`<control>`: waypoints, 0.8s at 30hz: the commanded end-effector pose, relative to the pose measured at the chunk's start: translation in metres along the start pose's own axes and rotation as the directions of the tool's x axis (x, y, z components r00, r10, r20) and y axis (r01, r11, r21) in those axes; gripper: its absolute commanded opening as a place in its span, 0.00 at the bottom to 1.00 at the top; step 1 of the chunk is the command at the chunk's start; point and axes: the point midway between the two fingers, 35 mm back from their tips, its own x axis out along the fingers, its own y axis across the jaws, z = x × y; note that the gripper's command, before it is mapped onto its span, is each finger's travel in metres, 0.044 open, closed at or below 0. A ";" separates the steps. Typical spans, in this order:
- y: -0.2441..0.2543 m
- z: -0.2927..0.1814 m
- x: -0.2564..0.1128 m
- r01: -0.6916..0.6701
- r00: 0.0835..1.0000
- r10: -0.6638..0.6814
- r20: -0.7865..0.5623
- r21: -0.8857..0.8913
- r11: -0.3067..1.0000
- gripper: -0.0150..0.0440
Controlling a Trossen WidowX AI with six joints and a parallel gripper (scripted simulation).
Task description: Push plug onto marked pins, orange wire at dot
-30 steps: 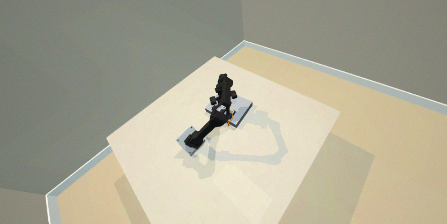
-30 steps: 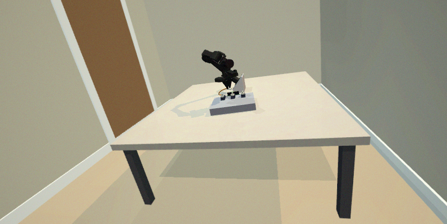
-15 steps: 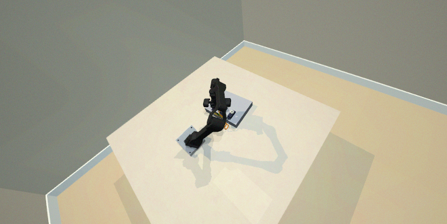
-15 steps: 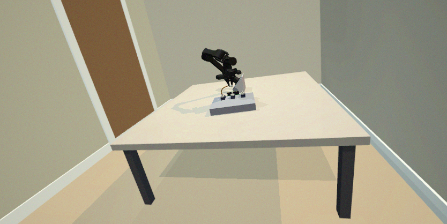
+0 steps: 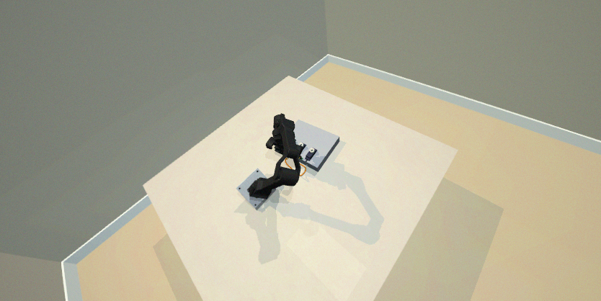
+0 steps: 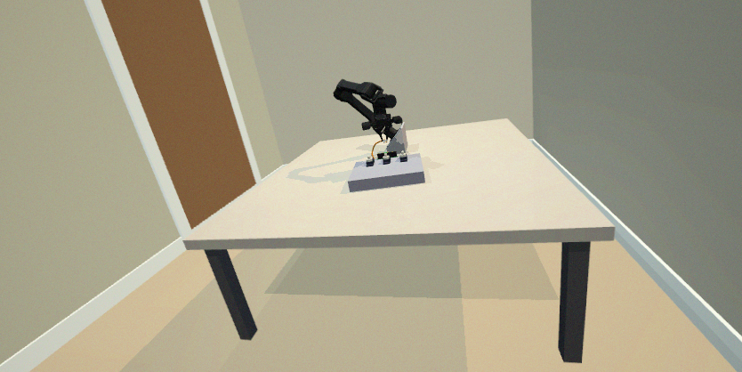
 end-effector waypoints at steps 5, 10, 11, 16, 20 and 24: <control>0.006 -0.028 0.008 0.004 1.000 -0.003 -0.006 0.157 0.988 0.25; 0.006 -0.029 0.017 0.004 1.000 -0.003 -0.006 0.161 0.987 0.25; 0.006 -0.028 0.021 0.003 1.000 -0.003 -0.006 0.161 0.987 0.25; 0.005 -0.029 0.045 0.005 1.000 -0.004 -0.006 0.161 0.987 0.25; 0.005 -0.029 0.048 0.006 1.000 -0.005 -0.006 0.162 0.987 0.25; 0.004 -0.020 0.047 0.005 1.000 -0.004 -0.006 0.162 0.987 0.25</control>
